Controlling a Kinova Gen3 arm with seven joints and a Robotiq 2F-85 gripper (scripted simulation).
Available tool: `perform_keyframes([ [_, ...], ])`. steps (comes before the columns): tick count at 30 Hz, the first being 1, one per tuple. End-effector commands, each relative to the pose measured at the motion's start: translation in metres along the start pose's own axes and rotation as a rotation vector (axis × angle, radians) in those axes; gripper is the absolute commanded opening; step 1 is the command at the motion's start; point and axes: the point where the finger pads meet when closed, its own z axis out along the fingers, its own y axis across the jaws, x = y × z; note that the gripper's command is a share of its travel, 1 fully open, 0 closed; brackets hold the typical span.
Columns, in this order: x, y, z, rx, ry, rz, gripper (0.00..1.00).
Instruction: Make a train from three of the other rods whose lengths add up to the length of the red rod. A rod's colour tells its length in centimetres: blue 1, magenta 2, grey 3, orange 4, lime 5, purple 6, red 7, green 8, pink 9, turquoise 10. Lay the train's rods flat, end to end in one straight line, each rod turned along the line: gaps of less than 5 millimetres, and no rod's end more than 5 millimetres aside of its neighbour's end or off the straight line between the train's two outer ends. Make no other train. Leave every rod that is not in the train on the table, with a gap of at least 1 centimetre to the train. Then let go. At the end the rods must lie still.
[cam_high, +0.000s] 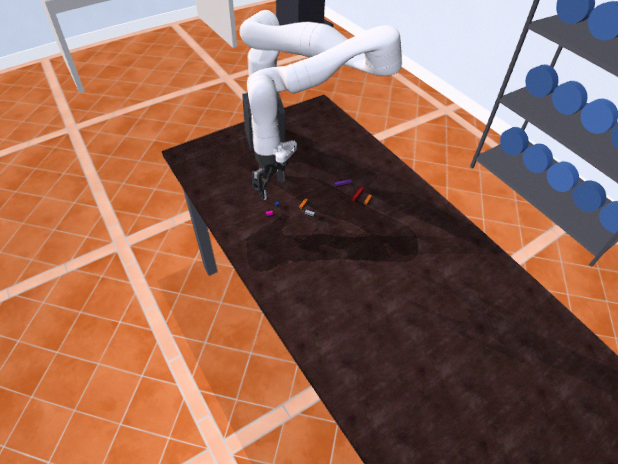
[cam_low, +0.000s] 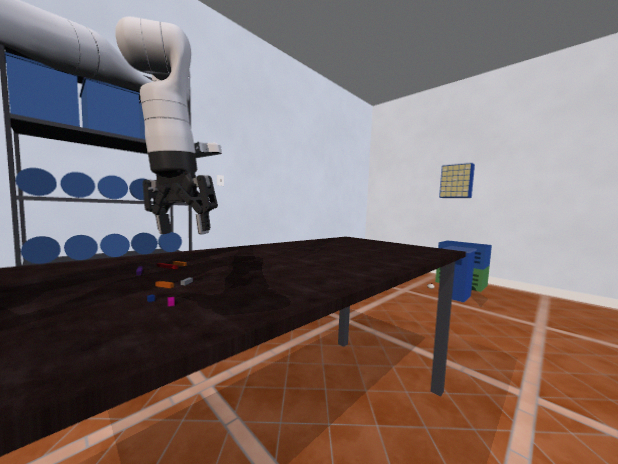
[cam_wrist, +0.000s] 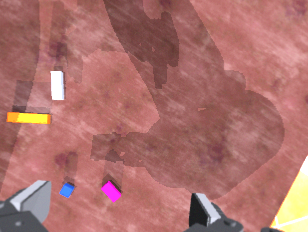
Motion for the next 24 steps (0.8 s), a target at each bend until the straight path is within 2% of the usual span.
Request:
perform_keyframes([
  [1,-0.005,-0.01,-0.004,0.016,-0.015,-0.044,1.0],
  [6,-0.003,-0.007,-0.004,0.006,-0.006,-0.027,1.0],
  [7,-0.008,-0.014,-0.007,0.02,-0.022,-0.064,1.0],
  [11,-0.006,-0.011,-0.007,0.01,-0.014,-0.047,1.0],
  [12,-0.011,-0.018,-0.009,0.023,-0.028,-0.084,1.0],
  [16,-0.009,-0.015,-0.009,0.013,-0.022,-0.066,1.0],
  [17,-0.014,-0.023,-0.011,0.028,-0.036,-0.103,1.0],
  [24,-0.014,-0.023,-0.012,0.021,-0.034,-0.111,1.0],
])
